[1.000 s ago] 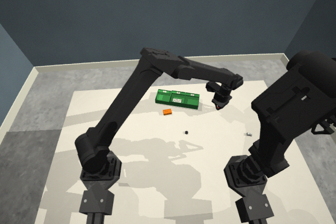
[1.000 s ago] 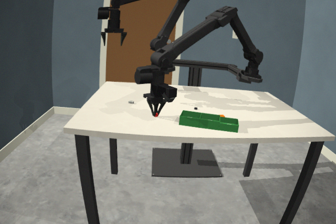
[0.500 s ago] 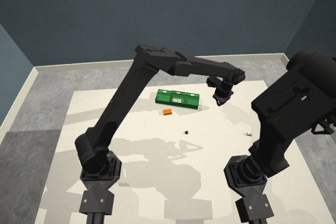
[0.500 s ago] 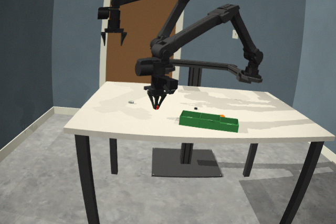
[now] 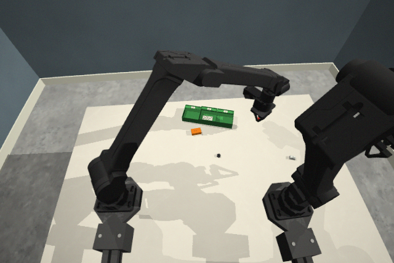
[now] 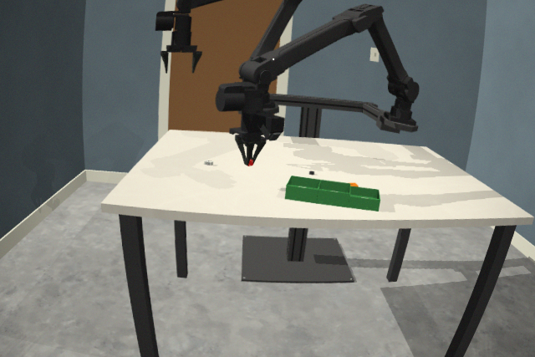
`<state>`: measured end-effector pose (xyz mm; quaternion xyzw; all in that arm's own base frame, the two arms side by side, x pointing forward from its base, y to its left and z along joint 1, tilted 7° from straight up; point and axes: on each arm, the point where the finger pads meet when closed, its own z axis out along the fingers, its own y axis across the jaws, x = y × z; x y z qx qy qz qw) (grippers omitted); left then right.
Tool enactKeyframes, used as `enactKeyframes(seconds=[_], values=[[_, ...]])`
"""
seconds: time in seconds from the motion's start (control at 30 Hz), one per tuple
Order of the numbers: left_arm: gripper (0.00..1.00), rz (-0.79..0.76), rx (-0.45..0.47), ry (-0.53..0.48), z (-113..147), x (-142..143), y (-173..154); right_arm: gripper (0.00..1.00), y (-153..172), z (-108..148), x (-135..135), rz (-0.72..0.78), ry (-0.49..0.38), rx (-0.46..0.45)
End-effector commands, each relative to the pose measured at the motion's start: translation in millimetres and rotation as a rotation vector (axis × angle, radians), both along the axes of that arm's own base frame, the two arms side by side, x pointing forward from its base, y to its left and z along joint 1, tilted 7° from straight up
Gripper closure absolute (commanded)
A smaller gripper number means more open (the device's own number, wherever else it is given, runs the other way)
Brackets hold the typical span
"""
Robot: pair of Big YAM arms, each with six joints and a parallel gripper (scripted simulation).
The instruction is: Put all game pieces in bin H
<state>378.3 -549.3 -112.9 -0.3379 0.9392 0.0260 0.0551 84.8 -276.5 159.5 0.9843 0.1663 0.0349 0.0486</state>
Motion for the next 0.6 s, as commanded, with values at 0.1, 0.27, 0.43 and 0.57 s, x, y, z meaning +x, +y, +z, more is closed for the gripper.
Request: enactKeyframes(seconds=[0.1, 0.27, 0.43, 0.57], values=[[0.89, 0.000, -0.031, -0.019, 15, 6, -13, 0.00, 4, 4, -4, -0.019, -0.002, 0.000], [0.89, -0.001, -0.020, -0.012, 8, -5, -12, 0.00, 4, 4, -4, -0.019, -0.002, 0.000], [0.89, -0.003, -0.017, -0.010, 6, -7, -10, 0.00, 4, 4, -4, -0.019, -0.002, 0.000], [0.89, -0.003, -0.015, -0.009, 5, -8, -9, 0.00, 4, 4, -4, -0.019, -0.002, 0.000]])
